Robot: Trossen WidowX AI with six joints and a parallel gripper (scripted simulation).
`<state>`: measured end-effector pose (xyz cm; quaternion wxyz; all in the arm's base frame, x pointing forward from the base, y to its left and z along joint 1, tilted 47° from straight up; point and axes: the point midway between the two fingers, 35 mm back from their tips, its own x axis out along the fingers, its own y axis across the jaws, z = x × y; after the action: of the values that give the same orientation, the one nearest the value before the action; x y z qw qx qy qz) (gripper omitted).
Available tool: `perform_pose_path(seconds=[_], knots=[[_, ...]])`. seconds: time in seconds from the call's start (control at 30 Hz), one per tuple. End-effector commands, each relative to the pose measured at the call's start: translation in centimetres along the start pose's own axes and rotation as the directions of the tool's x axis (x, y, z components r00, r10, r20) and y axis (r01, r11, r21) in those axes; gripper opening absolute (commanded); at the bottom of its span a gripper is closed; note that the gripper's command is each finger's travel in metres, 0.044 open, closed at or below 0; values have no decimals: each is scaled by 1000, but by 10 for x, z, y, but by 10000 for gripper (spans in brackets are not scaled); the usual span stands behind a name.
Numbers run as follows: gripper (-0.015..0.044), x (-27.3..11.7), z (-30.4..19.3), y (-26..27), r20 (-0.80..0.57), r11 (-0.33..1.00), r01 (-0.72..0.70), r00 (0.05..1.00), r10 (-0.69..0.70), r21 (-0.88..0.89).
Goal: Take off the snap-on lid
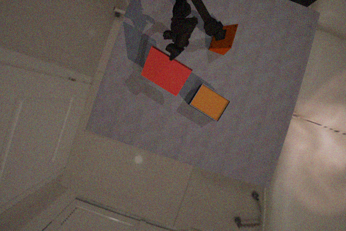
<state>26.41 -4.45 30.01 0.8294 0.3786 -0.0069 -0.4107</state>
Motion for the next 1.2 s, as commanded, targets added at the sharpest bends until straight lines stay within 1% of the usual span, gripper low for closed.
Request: perform_pose_path(seconds=[0.0,0.77,1.17], knots=[[0,-3,11,1,-5,1000,-10,1000,10,7],[0,-6,56,-2,-5,1000,-10,1000,10,7],[0,0,51,-9,-4,1000,-10,1000,10,8]])
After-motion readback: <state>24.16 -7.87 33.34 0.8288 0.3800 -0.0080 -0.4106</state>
